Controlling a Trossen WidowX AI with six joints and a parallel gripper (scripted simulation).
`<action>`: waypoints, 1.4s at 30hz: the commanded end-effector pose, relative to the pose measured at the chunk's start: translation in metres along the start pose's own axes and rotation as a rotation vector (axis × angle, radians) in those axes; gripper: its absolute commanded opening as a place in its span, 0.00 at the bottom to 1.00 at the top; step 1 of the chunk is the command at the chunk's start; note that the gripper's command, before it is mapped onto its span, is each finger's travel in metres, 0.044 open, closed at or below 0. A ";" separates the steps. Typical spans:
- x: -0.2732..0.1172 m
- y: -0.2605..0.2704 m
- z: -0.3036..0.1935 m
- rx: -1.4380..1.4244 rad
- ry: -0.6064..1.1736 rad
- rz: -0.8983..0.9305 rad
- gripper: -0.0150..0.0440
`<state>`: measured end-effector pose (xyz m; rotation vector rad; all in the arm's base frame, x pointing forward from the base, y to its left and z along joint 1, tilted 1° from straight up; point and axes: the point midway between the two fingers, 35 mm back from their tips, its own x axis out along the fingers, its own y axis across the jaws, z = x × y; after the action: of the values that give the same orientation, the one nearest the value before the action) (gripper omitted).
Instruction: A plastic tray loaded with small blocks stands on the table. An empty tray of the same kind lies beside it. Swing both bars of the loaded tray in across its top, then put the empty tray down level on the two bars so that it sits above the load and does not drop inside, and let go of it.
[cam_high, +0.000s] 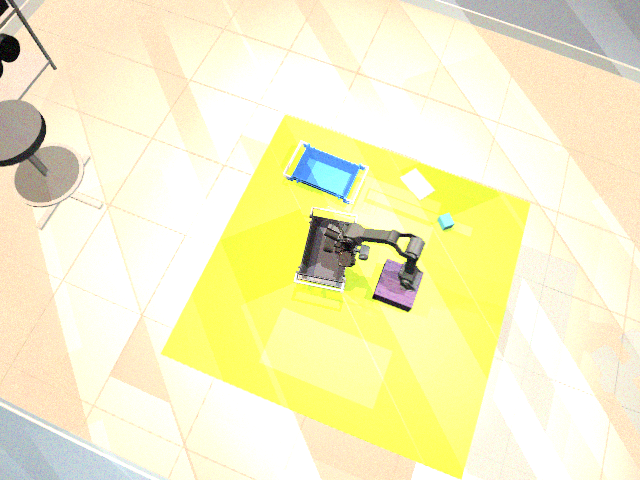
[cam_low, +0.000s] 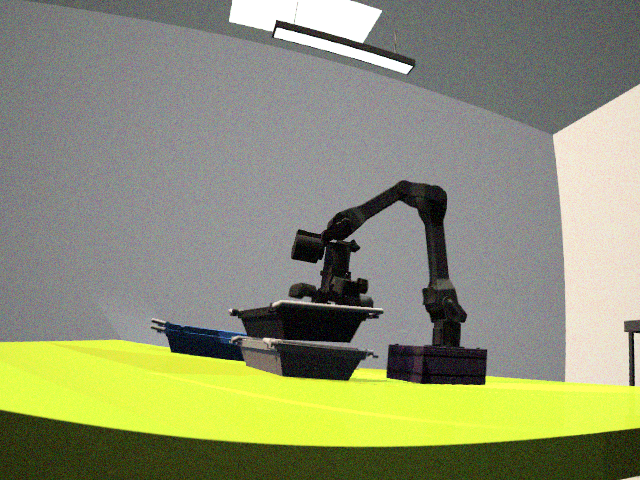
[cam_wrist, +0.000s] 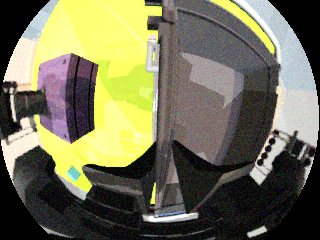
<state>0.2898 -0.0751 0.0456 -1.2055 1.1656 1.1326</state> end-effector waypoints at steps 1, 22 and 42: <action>0.007 0.008 0.001 0.000 -0.002 0.035 0.25; 0.007 0.008 0.001 0.000 -0.002 0.035 0.25; 0.002 0.002 0.000 0.000 -0.001 0.008 0.25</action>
<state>0.2899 -0.0752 0.0455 -1.2057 1.1656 1.1323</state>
